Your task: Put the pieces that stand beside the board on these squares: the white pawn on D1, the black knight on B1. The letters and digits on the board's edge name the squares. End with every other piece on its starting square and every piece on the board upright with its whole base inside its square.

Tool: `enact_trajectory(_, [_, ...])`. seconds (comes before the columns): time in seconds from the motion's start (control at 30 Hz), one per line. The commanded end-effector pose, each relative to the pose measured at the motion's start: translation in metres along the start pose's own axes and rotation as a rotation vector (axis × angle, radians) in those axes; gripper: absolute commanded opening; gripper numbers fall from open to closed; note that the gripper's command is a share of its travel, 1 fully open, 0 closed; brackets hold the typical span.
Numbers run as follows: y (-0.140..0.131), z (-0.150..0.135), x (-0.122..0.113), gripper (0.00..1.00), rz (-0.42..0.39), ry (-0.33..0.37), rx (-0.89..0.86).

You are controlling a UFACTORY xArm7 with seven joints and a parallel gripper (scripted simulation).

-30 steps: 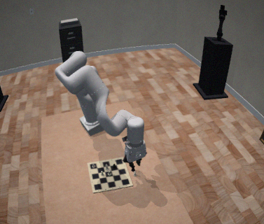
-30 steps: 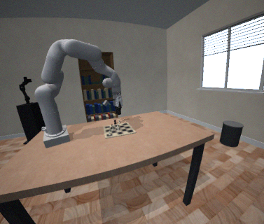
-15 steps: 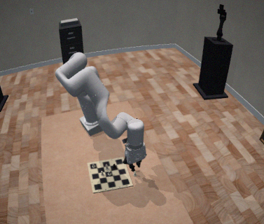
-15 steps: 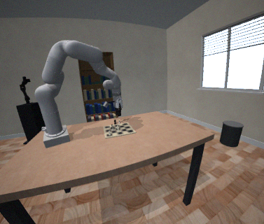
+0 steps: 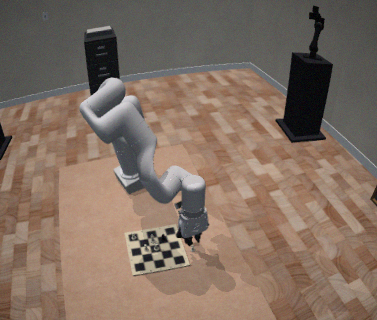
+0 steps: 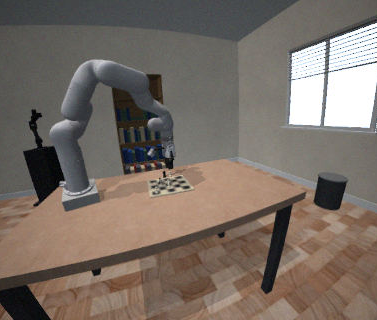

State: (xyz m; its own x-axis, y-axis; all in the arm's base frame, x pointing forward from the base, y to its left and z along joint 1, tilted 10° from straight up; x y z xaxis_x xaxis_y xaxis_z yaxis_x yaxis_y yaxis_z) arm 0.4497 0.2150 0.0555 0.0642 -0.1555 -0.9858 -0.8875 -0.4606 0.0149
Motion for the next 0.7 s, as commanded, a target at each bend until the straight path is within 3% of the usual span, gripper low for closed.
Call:
enact_trajectory(0.0, [-0.002,0.0,0.004,0.34,-0.005,0.0,0.0])
enact_trajectory(0.67, [-0.002,0.0,0.015,0.34,-0.005,0.0,0.0])
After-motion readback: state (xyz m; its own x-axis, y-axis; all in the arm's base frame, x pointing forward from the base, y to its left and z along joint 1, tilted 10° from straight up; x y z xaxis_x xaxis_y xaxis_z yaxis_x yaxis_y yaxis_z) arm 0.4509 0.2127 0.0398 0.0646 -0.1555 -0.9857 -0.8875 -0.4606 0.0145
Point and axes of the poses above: the point where the finger pads meet when closed, its own x axis out along the fingers, its own z axis across the jaws, y = z × x, the point moved 5 cm from there along -x, back along the fingers, and after that the axes turned 9 degrees about -x, right-handed, at the moved point
